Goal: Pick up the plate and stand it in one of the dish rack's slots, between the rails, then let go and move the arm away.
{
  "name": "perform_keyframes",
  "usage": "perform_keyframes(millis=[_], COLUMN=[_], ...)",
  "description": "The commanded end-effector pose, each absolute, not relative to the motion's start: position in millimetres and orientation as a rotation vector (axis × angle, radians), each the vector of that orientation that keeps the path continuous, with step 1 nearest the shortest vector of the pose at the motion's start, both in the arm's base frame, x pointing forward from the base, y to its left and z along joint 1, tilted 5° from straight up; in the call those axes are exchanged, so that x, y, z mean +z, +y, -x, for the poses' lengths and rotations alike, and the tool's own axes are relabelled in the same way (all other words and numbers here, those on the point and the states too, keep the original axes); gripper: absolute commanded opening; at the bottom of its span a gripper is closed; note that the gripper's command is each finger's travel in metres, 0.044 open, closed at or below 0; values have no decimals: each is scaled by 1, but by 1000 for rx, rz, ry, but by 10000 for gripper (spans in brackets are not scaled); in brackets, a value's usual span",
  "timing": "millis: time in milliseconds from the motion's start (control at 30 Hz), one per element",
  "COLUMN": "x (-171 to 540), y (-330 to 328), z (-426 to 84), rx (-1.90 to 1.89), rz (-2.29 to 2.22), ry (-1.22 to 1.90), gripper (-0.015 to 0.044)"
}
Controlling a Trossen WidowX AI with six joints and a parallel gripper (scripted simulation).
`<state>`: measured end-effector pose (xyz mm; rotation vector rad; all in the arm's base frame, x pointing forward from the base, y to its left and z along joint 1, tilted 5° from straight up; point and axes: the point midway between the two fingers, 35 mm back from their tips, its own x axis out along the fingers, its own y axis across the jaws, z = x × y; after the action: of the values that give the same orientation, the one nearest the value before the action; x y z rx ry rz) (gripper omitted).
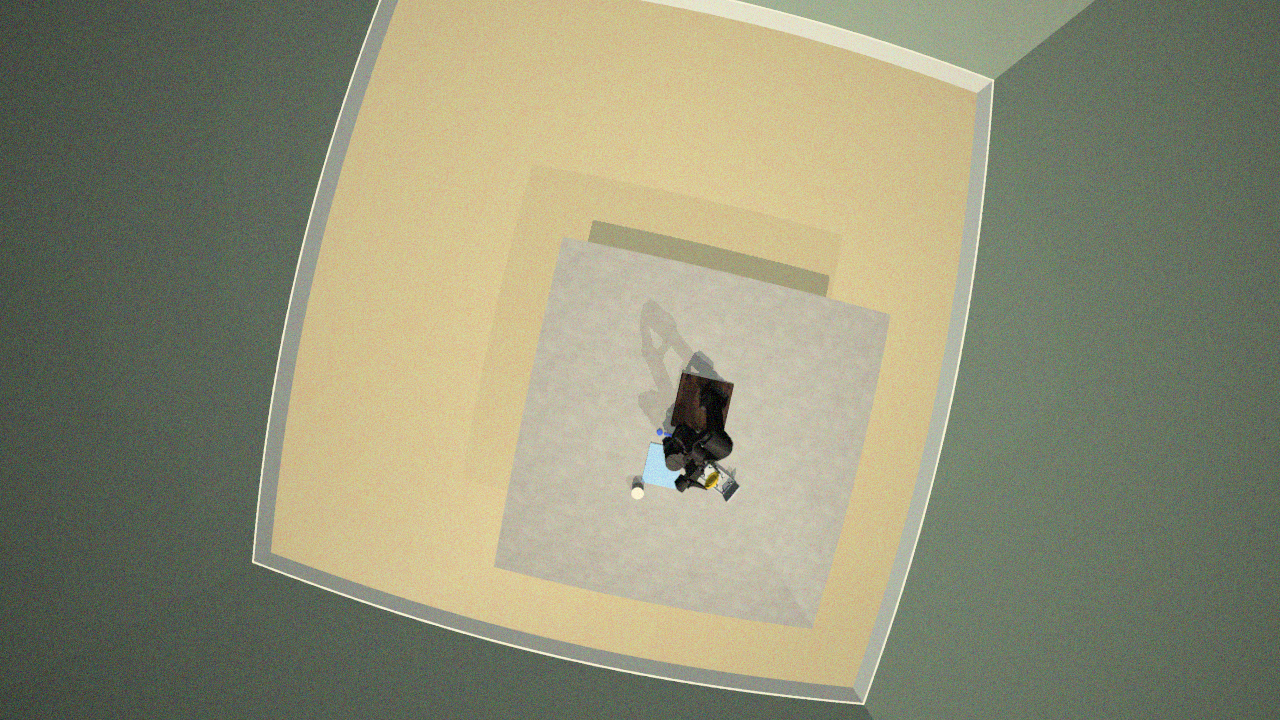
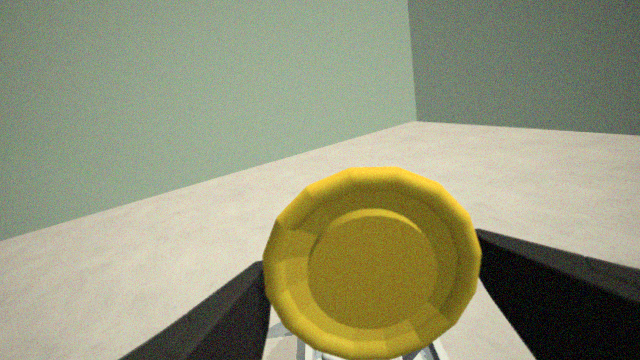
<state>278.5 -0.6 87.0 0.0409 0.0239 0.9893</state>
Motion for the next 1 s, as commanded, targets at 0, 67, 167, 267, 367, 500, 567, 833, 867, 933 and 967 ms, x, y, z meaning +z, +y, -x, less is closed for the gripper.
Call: perform_keyframes(millis=[0, 67, 167, 267, 367, 500, 567, 833, 867, 933, 967], x=[87, 86, 78, 69, 61, 57, 45, 41, 41, 41, 41], y=[0, 1, 5, 9, 13, 15, 15, 16, 16, 16, 16], z=[-277, -277, -279, -281, -283, -285, -285, -283, -283, -283, -283], rx=[997, 996, 995, 994, 993, 993, 995, 998, 998, 998, 998], rz=[-31, -30, -25, -18, -12, -10, -8, -25, -25, -25, -25], ry=[17, 17, 18, 21, 23, 25, 29, 40, 40, 40, 40], gripper=[0, 0, 0, 0, 0, 0, 0, 0, 0, 0, 0])
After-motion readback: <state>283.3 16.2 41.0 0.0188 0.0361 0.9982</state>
